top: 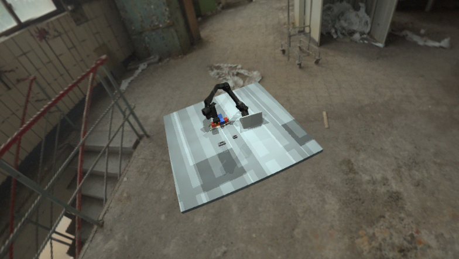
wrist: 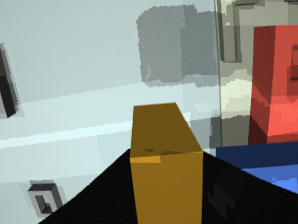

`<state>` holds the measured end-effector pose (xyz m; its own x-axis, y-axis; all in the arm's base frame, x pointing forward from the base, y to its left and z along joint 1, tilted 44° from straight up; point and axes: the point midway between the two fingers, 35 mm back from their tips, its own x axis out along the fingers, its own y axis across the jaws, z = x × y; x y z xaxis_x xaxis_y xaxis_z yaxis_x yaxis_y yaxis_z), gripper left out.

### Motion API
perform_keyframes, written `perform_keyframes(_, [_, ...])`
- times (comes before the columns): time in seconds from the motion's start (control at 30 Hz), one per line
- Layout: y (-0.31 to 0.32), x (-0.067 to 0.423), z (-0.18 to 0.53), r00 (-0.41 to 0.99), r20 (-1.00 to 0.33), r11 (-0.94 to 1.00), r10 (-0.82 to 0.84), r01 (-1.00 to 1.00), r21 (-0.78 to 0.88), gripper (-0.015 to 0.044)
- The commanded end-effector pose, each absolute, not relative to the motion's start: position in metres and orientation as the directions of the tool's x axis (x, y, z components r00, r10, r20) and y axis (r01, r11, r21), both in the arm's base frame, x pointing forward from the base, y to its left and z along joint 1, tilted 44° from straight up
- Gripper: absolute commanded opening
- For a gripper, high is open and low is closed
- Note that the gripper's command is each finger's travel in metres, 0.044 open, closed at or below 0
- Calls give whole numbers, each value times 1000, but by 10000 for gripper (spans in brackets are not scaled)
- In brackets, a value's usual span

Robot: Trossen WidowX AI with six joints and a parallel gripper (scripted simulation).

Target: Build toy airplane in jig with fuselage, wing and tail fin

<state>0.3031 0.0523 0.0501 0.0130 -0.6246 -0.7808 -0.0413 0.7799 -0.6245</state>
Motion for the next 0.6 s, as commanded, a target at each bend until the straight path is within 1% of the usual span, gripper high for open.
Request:
perform_keyframes(0.0, [45,310,58,28,-778,778,-627,-36,-628,0])
perform_keyframes(0.57, [2,325,82,28,-752,751,-659,-39,-660,0])
